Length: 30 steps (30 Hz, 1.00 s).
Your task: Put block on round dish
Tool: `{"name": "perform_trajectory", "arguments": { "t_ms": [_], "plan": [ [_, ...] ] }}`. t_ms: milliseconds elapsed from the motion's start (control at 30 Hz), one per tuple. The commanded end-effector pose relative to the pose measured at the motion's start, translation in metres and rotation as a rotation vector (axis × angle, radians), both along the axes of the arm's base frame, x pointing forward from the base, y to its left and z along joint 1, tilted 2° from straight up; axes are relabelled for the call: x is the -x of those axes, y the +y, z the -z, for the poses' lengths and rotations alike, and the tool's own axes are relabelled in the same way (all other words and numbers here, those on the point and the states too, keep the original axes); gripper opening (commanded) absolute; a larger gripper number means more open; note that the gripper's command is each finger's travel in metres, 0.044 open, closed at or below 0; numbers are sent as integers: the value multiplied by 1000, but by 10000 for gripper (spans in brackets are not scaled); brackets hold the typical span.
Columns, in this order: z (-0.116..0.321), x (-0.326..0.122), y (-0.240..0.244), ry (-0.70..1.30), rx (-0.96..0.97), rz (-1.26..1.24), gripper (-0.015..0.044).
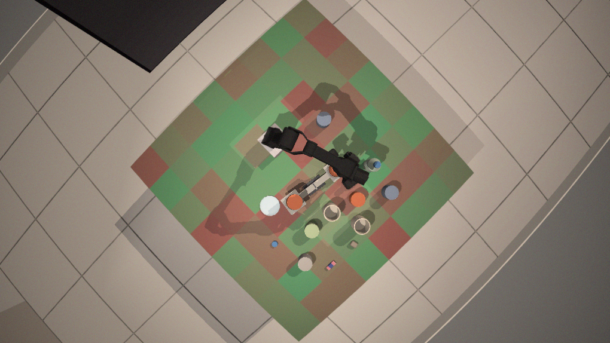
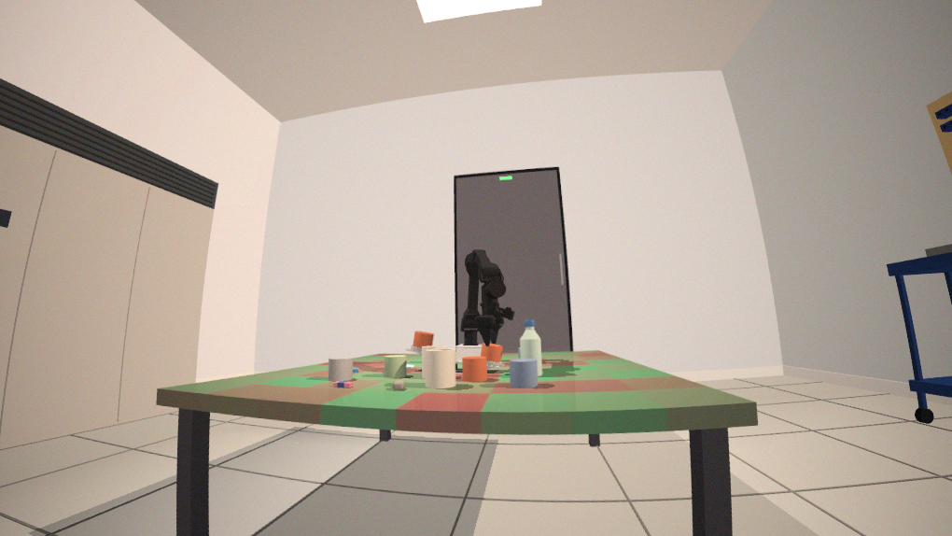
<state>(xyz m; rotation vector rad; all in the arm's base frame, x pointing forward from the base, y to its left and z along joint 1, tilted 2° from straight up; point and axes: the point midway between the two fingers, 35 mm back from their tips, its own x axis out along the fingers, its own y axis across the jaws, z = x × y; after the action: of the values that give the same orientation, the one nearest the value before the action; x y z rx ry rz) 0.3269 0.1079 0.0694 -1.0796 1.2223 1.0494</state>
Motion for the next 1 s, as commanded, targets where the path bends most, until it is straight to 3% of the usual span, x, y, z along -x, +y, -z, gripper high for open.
{"name": "perform_trajectory", "arguments": {
  "t_ms": [0, 800, 900, 967],
  "plan": [
    [7, 1, 1, 4, -3, -5, 440],
    [43, 1, 1, 5, -3, -5, 440],
    [43, 1, 1, 5, -3, -5, 361],
    [43, 1, 1, 5, -3, -5, 348]
  ]
}}
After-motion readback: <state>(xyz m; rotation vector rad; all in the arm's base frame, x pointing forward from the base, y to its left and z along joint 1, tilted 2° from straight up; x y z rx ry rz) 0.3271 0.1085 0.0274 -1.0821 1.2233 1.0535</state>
